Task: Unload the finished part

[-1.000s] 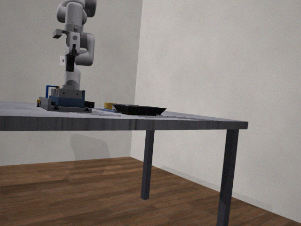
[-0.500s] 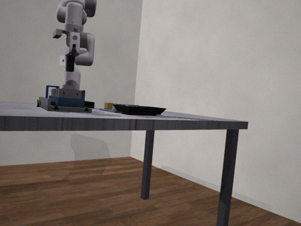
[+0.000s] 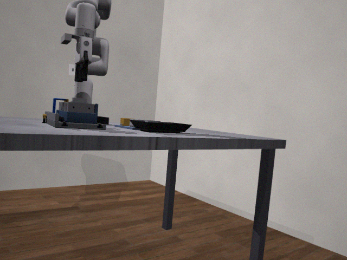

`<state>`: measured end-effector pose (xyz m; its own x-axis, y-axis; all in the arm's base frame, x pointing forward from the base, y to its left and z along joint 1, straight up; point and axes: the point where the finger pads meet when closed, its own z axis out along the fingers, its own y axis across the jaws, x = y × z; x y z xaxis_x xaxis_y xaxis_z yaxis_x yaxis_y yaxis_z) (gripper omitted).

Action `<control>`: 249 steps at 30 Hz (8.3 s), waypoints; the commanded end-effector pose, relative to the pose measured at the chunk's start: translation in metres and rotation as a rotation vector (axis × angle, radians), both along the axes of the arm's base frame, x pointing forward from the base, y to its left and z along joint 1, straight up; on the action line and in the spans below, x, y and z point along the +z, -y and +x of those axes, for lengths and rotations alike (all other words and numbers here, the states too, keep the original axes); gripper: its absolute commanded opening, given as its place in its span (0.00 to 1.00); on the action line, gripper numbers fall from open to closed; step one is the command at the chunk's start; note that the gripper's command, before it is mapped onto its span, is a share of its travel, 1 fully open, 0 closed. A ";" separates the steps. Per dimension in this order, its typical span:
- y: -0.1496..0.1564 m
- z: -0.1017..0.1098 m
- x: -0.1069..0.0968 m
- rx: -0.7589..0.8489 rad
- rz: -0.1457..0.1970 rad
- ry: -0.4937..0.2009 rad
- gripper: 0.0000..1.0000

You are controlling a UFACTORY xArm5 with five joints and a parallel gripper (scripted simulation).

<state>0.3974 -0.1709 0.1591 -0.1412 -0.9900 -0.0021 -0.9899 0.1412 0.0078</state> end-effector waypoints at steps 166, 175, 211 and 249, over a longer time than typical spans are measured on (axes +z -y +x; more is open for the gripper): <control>0.001 0.002 -0.060 0.000 -0.001 0.003 0.69; 0.001 0.002 -0.060 0.000 -0.001 0.003 0.69; 0.001 0.002 -0.065 0.000 -0.001 0.003 0.69; 0.001 0.002 -0.075 0.000 -0.001 0.003 0.69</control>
<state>0.3985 -0.1709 0.0833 -0.1413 -0.9900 -0.0022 -0.9899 0.1413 0.0083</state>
